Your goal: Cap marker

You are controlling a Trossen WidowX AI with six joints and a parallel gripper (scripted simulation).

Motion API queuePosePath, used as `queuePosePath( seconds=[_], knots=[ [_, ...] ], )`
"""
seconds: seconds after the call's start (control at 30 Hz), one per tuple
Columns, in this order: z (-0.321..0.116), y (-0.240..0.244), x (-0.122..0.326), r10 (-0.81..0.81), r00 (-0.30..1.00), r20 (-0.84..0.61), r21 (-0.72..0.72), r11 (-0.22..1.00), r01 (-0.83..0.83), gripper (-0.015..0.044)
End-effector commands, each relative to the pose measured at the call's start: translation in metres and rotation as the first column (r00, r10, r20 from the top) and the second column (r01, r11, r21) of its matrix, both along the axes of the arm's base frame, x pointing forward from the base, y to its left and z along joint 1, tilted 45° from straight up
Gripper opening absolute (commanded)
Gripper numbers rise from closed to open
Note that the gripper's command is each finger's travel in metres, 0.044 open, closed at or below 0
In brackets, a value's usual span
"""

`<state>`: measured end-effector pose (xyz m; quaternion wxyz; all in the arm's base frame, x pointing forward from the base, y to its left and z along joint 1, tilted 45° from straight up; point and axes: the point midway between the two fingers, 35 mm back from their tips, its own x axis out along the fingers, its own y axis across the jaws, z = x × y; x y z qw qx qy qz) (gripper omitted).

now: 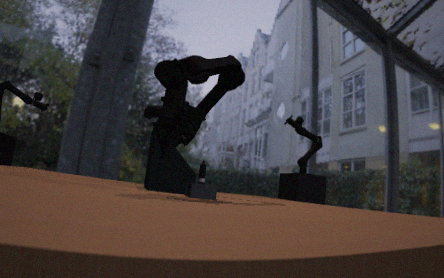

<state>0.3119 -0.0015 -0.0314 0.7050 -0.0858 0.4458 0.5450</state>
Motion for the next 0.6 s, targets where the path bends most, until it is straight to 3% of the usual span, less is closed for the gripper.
queuePosePath(
  seconds=[0.0,0.57],
  knots=[
    [0.012,0.006,-0.004,-0.004,1.000,-0.005,0.005,1.000,0.004,0.0000],
    [0.055,0.028,-0.019,-0.004,1.000,-0.006,0.007,1.000,0.004,0.0000]
  ],
)
